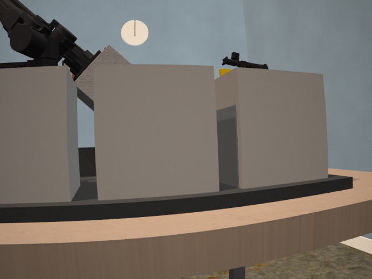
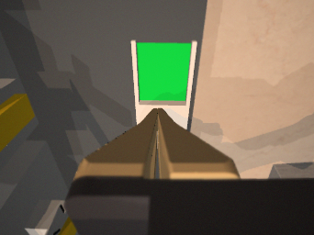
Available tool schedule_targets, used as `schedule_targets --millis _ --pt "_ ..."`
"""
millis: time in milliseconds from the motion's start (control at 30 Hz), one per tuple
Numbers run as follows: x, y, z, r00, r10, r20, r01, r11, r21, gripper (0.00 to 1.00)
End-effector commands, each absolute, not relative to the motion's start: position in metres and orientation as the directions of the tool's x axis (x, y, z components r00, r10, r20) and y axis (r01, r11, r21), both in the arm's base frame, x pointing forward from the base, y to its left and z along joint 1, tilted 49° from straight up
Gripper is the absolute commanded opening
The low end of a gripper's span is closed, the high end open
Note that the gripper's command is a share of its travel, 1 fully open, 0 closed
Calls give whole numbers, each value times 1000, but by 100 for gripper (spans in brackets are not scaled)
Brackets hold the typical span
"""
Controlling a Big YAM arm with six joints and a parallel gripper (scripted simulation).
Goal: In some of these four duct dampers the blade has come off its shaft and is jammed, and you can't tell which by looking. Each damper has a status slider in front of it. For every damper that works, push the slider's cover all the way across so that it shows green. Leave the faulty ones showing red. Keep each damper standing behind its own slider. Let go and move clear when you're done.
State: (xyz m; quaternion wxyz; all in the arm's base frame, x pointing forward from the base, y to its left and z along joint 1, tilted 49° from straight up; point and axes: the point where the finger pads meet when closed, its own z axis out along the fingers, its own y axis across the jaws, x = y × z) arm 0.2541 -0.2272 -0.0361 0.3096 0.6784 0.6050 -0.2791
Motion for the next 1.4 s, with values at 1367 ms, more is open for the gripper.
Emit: schedule_targets --millis 1367 --pt "227 -378 128 82 671 -737 997 -66 50 0"
